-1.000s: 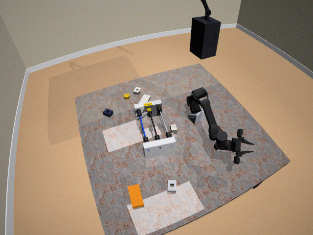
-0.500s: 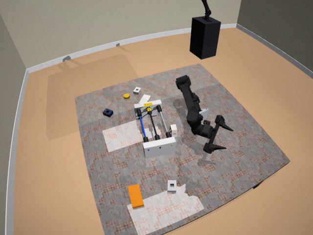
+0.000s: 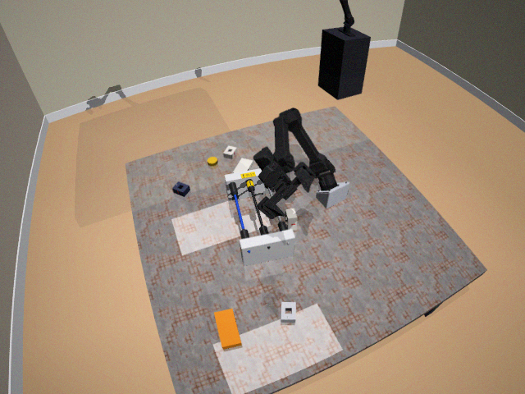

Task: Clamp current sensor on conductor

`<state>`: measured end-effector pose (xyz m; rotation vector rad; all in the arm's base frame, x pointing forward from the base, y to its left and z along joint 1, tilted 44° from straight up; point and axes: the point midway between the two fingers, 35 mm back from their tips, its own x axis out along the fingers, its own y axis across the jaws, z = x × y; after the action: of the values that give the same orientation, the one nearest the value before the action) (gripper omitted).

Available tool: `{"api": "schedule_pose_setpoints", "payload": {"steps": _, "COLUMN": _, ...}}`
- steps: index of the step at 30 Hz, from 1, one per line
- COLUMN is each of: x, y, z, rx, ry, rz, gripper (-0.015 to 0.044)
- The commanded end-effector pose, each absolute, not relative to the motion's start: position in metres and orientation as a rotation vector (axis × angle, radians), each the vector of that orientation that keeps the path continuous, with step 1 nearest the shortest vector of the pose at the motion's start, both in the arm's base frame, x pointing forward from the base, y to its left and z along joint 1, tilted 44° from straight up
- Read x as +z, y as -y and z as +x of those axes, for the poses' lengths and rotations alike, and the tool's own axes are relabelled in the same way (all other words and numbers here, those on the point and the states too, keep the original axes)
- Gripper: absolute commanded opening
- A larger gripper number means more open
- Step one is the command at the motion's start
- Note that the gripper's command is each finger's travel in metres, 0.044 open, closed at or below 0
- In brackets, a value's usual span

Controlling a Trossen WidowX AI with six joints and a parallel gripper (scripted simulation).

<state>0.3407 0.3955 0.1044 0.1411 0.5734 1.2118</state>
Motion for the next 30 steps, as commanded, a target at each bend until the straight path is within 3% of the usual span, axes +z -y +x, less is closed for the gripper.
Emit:
{"api": "schedule_pose_setpoints", "payload": {"steps": 1, "x": 0.137, "y": -0.347, "z": 0.366, "rx": 1.068, "ry": -0.498, "rz": 0.128, "gripper": 0.0440}}
{"api": "schedule_pose_setpoints", "payload": {"steps": 12, "x": 0.245, "y": -0.187, "z": 0.394, "rx": 0.619, "ry": -0.230, "rz": 0.086, "gripper": 0.0440}}
{"api": "schedule_pose_setpoints", "payload": {"steps": 24, "x": 0.317, "y": -0.018, "z": 0.328, "rx": 0.070, "ry": 0.020, "rz": 0.008, "gripper": 0.0440}}
{"api": "schedule_pose_setpoints", "payload": {"steps": 30, "x": 0.323, "y": 0.000, "z": 0.316, "rx": 0.000, "ry": 0.050, "rz": 0.000, "gripper": 0.0440}}
